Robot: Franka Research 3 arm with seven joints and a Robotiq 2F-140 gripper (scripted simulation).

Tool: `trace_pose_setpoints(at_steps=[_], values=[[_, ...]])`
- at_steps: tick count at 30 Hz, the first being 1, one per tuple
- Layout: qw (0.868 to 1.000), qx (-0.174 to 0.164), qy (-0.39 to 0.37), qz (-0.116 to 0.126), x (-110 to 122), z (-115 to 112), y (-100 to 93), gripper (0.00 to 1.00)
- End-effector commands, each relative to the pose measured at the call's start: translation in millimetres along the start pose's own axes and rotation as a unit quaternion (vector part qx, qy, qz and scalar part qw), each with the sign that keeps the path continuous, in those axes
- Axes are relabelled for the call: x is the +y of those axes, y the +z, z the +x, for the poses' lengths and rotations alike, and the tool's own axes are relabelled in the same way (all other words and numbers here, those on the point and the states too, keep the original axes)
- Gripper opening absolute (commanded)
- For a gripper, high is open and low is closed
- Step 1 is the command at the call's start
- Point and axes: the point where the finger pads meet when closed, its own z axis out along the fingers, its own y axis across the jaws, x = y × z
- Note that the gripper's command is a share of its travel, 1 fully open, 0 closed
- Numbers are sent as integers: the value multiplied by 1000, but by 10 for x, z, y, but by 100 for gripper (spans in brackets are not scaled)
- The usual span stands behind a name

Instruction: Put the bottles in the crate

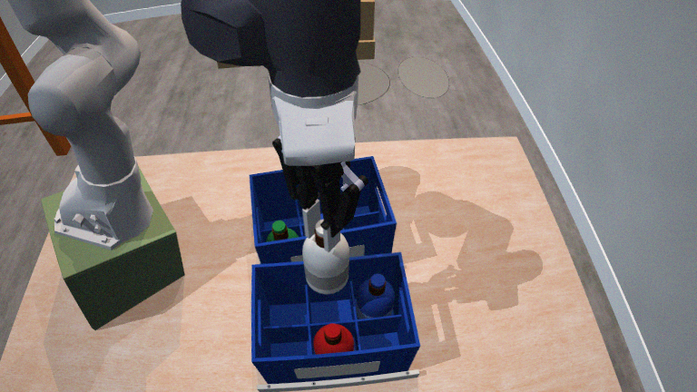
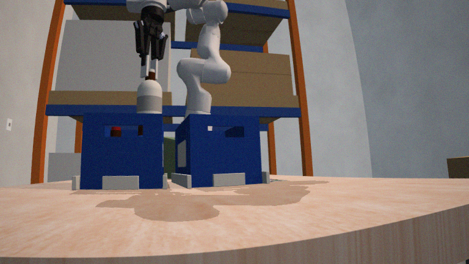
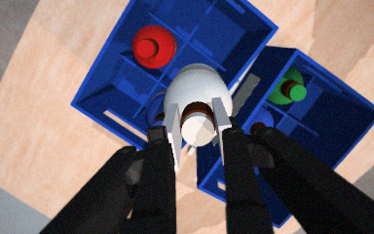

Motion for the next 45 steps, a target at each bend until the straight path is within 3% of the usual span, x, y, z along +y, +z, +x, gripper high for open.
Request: trace_pose_setpoints(at_steps=[1,18,45], values=[[1000,-1,1,6,-36,-6,-52,0],[1000,-1,1,6,-36,-6,-52,0],[1000,-1,1,6,101,-487,-51,0]])
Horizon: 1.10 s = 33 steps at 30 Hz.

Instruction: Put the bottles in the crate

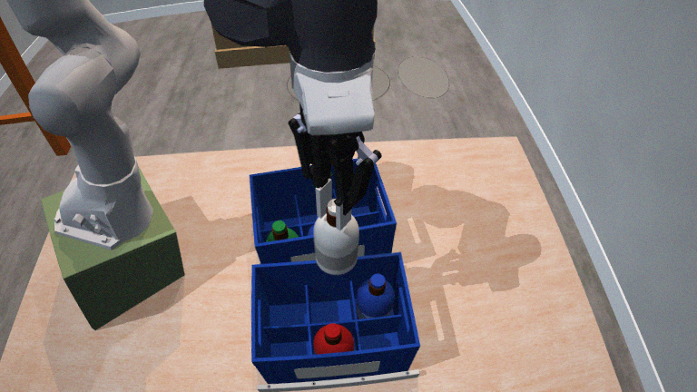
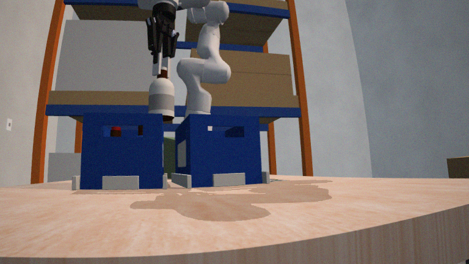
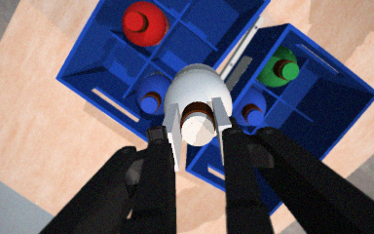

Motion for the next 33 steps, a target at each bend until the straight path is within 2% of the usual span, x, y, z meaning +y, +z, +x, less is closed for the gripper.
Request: trace_pose_setpoints(at_steps=[1,33], values=[[1000,-4,12,5,-10,-107,-52,0],[1000,-4,12,5,131,-649,-55,0]])
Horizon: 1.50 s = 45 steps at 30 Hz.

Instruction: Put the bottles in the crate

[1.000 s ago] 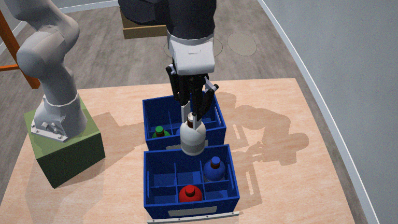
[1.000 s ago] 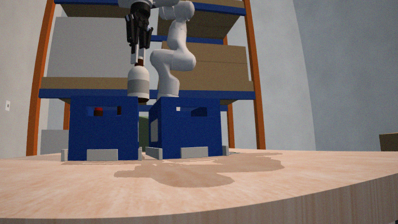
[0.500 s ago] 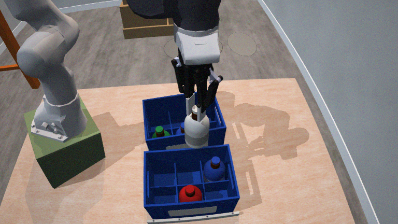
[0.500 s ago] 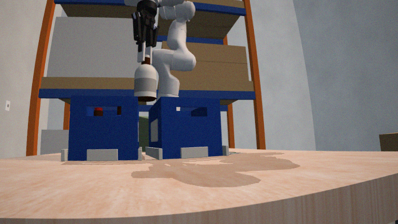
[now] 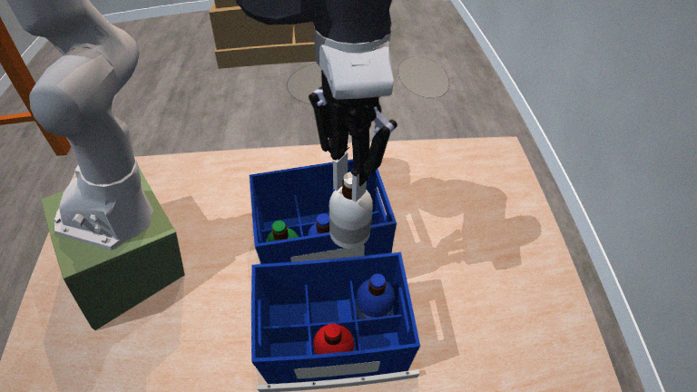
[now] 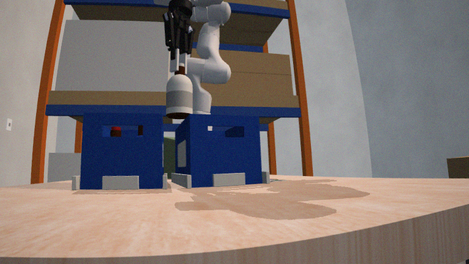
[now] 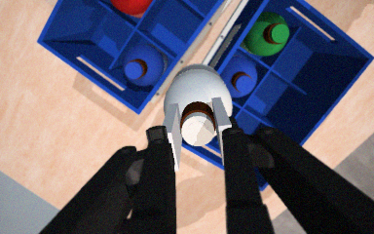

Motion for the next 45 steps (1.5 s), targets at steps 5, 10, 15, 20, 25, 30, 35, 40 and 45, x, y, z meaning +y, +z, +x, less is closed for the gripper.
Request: trace_pose_setpoints(at_steps=[5,10,15,20,25,30,35,40,45], values=[[1000,-3,12,3,9,-143,-36,0],[1000,-3,12,3,34,-240,-36,0],[1000,-3,12,3,59,-337,-37,0],[1000,-3,12,3,79,-414,-37,0],[1000,-3,12,3,99,-492,-38,0],[1000,-3,12,3,124,-589,-38,0],[1000,-3,12,3,149,-685,-38,0],[1000,-3,12,3,163,-758,-39,0],[1000,-3,12,3,166,-800,-39,0]])
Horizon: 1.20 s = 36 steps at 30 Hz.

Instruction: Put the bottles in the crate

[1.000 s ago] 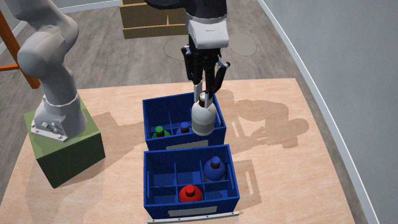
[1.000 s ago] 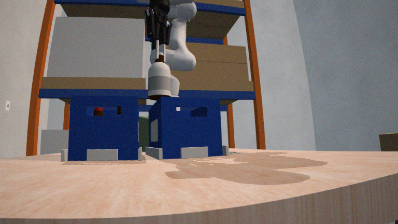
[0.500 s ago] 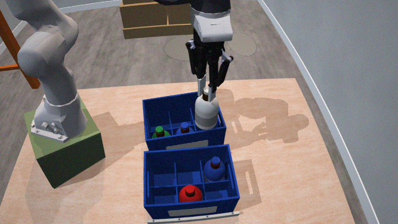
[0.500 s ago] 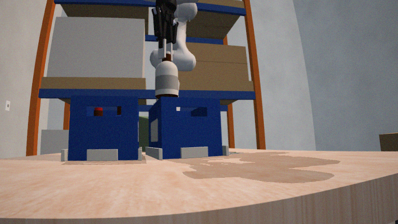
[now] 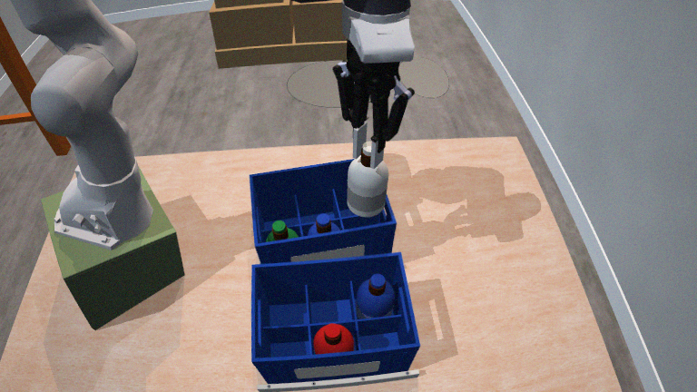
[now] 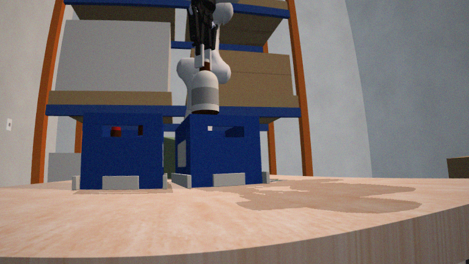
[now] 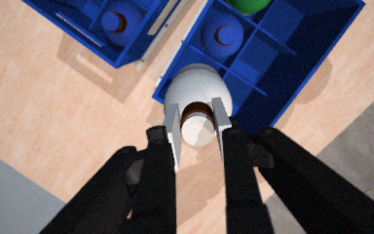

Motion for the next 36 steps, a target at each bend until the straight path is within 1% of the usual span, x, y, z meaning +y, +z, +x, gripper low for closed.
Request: trace_pose_setpoints(at_steps=[1,36], values=[[1000,-4,11,3,-15,-49,-37,0],[1000,-4,11,3,-56,-10,-37,0]])
